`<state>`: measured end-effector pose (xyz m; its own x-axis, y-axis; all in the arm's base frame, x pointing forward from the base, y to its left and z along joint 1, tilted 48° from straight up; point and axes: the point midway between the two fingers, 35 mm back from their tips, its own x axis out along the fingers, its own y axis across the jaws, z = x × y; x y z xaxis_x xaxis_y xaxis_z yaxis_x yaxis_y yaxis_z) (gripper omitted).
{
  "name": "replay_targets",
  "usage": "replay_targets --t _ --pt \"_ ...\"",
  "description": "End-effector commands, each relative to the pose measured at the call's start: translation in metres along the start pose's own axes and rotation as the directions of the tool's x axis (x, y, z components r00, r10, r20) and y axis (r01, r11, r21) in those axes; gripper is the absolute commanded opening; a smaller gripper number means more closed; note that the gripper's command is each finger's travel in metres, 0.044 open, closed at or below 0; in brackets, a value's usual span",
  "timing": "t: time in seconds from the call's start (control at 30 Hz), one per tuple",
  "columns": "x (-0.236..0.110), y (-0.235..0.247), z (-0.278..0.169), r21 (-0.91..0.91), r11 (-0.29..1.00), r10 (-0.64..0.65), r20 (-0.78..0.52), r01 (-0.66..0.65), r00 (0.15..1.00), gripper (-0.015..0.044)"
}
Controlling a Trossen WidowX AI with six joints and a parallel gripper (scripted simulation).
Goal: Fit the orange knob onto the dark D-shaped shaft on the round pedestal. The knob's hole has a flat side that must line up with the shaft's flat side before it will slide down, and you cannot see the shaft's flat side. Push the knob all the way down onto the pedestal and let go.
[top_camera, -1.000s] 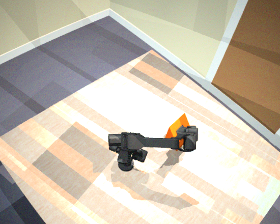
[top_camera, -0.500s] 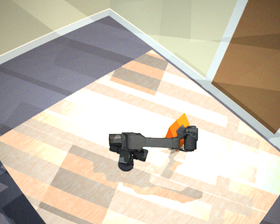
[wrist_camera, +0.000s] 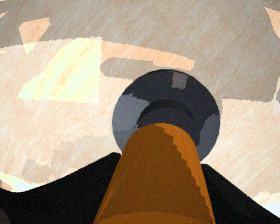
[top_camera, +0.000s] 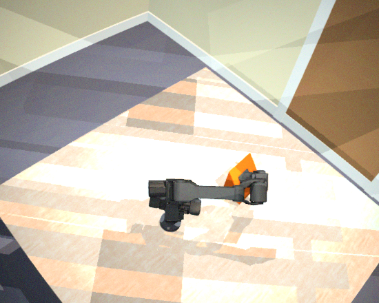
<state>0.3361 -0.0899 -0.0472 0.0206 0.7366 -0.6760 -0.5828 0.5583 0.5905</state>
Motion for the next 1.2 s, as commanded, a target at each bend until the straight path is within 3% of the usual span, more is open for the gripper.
replay_targets --t 0.0,1.17 --pt "0.0002 -0.0027 -0.0006 -0.005 1.000 -0.004 0.002 0.004 1.000 0.0000" --pt "0.0032 -0.0029 -0.0002 -0.005 1.000 -0.004 0.003 0.004 1.000 0.0000"
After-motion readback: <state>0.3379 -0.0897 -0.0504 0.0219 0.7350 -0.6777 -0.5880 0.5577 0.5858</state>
